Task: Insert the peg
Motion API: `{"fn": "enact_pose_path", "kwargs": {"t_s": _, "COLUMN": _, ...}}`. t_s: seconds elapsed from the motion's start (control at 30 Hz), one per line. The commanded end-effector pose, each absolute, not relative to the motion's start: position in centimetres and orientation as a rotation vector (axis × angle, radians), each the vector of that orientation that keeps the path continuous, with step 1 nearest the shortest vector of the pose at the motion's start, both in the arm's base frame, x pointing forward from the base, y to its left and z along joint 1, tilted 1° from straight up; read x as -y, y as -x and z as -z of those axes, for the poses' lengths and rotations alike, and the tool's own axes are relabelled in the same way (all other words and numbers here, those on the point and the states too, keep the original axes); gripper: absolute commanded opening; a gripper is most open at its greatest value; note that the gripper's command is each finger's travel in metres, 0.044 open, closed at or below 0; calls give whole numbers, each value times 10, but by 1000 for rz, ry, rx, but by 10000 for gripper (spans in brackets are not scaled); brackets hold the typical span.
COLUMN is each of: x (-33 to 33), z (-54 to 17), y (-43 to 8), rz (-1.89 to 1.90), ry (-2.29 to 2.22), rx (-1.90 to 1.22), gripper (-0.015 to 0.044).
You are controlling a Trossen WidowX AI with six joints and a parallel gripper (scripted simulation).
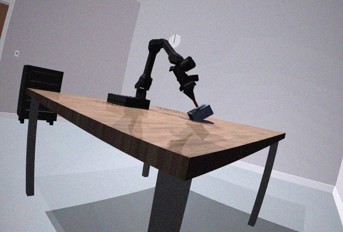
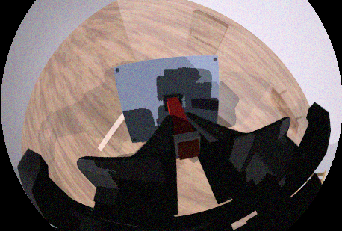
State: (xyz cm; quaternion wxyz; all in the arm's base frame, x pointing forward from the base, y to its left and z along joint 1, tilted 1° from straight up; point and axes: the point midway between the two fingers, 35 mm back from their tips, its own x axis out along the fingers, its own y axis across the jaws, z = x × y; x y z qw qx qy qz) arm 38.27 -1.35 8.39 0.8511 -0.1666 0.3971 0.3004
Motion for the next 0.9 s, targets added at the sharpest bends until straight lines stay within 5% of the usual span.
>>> {"fn": "enact_pose_path", "kwargs": {"t_s": 0.0, "x": 14, "z": -85, "y": -383, "rz": -632, "ry": 352, "rx": -835, "gripper": 0}}
{"fn": "enact_pose_path", "kwargs": {"t_s": 0.87, "x": 13, "z": -78, "y": -383, "rz": -632, "ry": 352, "rx": -835, "gripper": 0}}
